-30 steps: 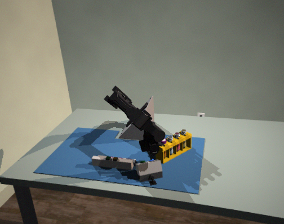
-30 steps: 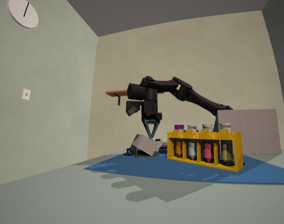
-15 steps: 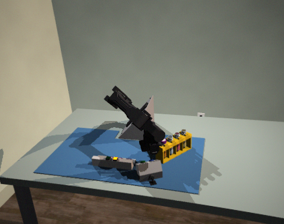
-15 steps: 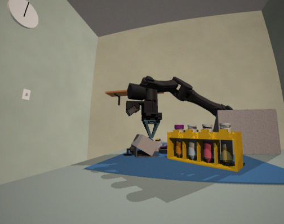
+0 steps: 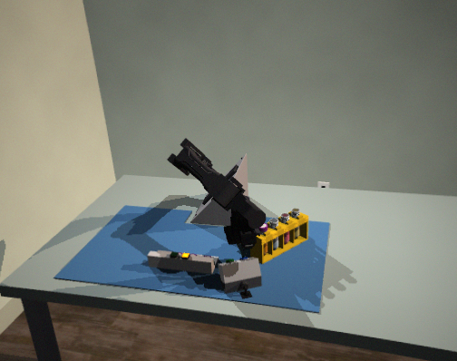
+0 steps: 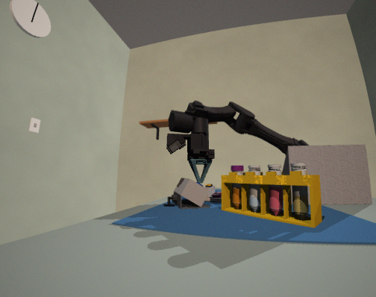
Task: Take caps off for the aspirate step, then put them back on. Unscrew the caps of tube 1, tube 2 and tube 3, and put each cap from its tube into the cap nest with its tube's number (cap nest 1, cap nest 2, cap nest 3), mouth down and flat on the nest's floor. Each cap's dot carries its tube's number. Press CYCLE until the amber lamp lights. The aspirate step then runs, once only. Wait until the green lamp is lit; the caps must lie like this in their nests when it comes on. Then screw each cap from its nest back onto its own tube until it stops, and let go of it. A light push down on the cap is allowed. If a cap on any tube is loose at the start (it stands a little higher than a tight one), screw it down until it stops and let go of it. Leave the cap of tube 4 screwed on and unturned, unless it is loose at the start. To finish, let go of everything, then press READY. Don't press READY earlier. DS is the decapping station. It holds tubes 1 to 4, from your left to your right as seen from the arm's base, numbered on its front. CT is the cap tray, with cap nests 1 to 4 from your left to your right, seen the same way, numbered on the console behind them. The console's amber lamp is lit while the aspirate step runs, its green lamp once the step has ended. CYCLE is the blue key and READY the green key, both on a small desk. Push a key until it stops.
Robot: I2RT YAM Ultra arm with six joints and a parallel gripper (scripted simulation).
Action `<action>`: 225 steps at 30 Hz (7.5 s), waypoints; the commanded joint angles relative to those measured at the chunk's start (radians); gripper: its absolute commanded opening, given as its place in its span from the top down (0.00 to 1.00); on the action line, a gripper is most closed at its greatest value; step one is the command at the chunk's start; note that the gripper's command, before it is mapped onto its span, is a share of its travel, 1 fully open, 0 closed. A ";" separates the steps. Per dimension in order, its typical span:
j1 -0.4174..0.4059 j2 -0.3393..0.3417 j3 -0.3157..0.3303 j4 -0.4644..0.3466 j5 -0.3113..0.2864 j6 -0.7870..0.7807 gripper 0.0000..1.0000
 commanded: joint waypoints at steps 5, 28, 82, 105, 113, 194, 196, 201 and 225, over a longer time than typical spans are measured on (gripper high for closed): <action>0.007 -0.010 0.002 0.012 0.011 -0.001 1.00; 0.005 -0.010 -0.002 0.018 0.012 -0.003 1.00; 0.003 -0.010 -0.007 0.025 0.013 -0.006 1.00; 0.003 -0.010 -0.007 0.025 0.013 -0.006 1.00; 0.027 -0.008 0.051 -0.050 0.002 0.023 1.00; -0.267 -0.564 -0.410 0.111 0.105 0.076 0.00; -0.295 -0.595 -0.419 0.117 0.111 0.038 0.00; -0.295 -0.595 -0.419 0.117 0.111 0.038 0.00; -0.287 -0.589 -0.420 0.115 0.109 0.049 0.00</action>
